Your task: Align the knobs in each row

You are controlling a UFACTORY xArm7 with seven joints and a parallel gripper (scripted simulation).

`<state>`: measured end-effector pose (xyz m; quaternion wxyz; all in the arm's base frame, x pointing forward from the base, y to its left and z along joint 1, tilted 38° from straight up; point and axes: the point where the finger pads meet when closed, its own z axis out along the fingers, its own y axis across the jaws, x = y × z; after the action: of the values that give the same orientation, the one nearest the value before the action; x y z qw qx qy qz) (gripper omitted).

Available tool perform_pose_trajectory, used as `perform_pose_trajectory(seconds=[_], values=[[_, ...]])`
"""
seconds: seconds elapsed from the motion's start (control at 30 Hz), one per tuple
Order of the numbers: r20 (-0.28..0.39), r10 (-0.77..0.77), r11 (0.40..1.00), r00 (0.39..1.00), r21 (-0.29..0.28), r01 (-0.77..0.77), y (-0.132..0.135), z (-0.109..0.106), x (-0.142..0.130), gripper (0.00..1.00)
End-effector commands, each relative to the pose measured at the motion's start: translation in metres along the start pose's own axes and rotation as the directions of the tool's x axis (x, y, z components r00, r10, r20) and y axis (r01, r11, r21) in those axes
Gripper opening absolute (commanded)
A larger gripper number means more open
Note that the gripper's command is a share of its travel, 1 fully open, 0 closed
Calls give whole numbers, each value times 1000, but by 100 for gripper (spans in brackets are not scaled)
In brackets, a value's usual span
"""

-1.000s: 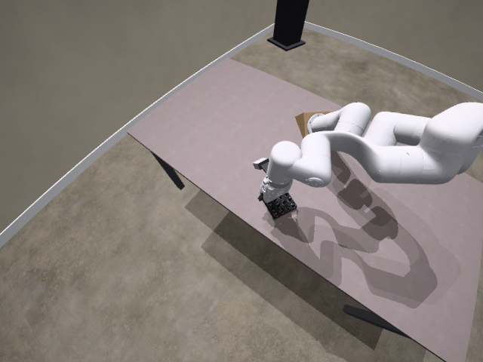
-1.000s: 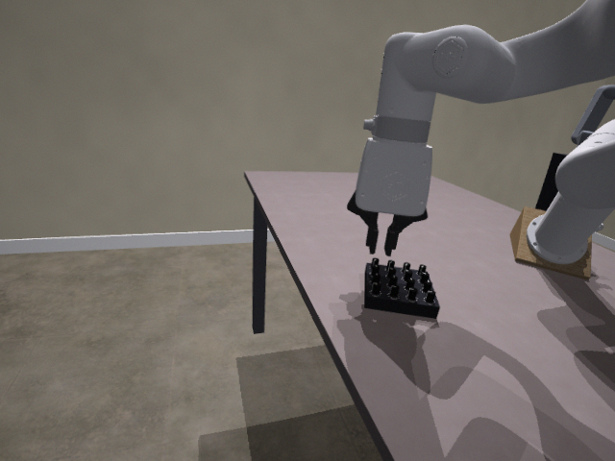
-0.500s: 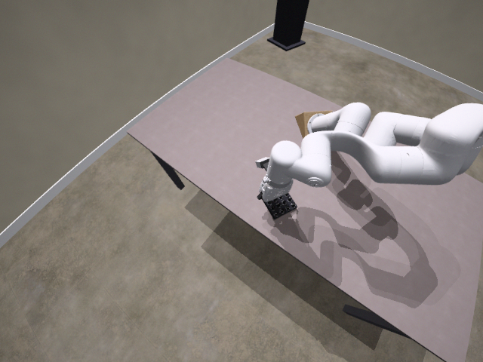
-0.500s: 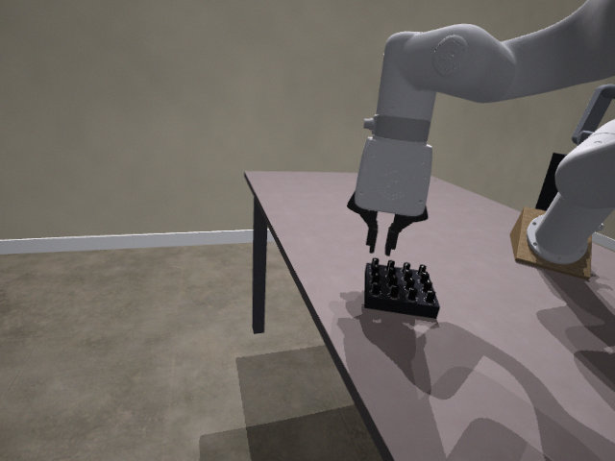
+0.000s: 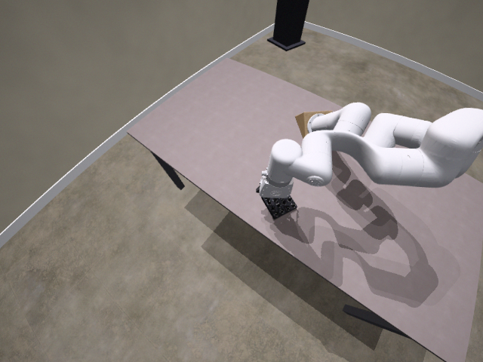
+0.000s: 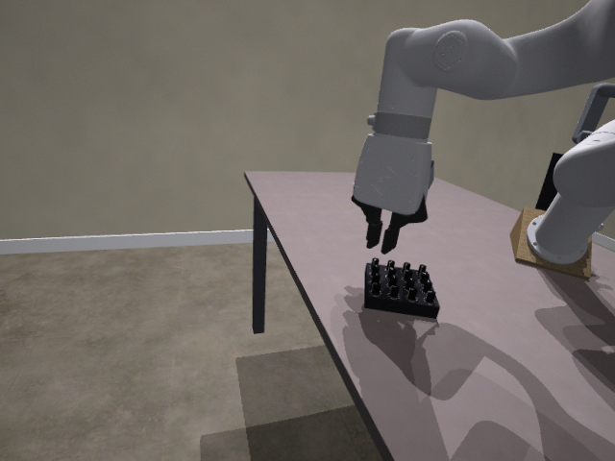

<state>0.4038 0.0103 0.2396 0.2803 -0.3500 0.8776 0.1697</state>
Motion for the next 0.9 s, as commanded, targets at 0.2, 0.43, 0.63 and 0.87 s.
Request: perform_pose_trajectory(seconds=[0.2, 0.43, 0.63, 0.87], values=[[-2, 319, 948, 948, 4, -319, -1, -4, -1, 19], [-1, 538, 843, 843, 5, -538, -1, -6, -1, 19], [1, 696, 718, 718, 5, -696, -1, -7, 0, 19], [2, 838, 545, 545, 5, -838, -1, -9, 0, 19]])
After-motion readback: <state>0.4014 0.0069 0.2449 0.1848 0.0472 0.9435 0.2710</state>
